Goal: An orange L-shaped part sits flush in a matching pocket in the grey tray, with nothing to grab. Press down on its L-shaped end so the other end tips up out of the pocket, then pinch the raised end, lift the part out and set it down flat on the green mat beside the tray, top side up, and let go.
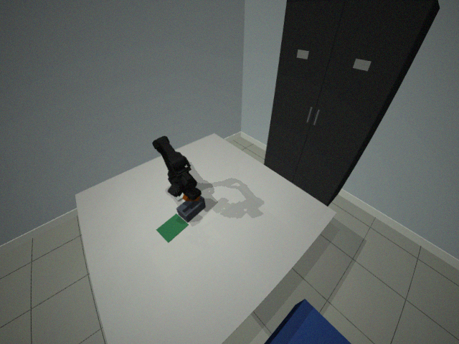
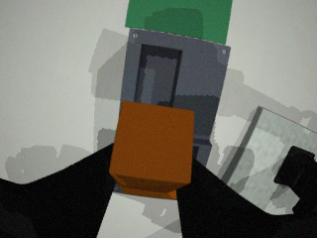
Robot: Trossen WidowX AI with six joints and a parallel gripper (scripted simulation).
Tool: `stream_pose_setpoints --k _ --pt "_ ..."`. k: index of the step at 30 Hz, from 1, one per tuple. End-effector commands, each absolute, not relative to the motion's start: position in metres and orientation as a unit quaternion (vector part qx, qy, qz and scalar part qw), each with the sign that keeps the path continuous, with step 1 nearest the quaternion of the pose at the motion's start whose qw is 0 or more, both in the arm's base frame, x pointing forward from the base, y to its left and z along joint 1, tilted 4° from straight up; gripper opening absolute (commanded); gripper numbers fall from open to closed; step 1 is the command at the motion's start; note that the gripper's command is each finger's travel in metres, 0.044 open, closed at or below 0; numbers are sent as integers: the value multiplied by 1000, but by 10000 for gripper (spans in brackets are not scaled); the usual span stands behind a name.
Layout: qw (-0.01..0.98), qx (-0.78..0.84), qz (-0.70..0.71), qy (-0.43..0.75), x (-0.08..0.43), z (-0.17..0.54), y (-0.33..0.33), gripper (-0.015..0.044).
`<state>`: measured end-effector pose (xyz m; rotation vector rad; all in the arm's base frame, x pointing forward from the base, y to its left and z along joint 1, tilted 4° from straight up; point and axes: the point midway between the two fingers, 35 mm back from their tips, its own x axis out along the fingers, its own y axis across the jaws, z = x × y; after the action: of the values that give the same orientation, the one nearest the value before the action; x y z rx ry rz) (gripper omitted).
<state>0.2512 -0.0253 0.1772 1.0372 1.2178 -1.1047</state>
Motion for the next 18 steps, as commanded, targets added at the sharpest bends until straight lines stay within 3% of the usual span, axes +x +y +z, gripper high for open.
stream_pose_setpoints --k 1,18 --pt "562 443 -469 517 251 180 -25 0" --pt "564 441 -471 516 255 183 -77 0"
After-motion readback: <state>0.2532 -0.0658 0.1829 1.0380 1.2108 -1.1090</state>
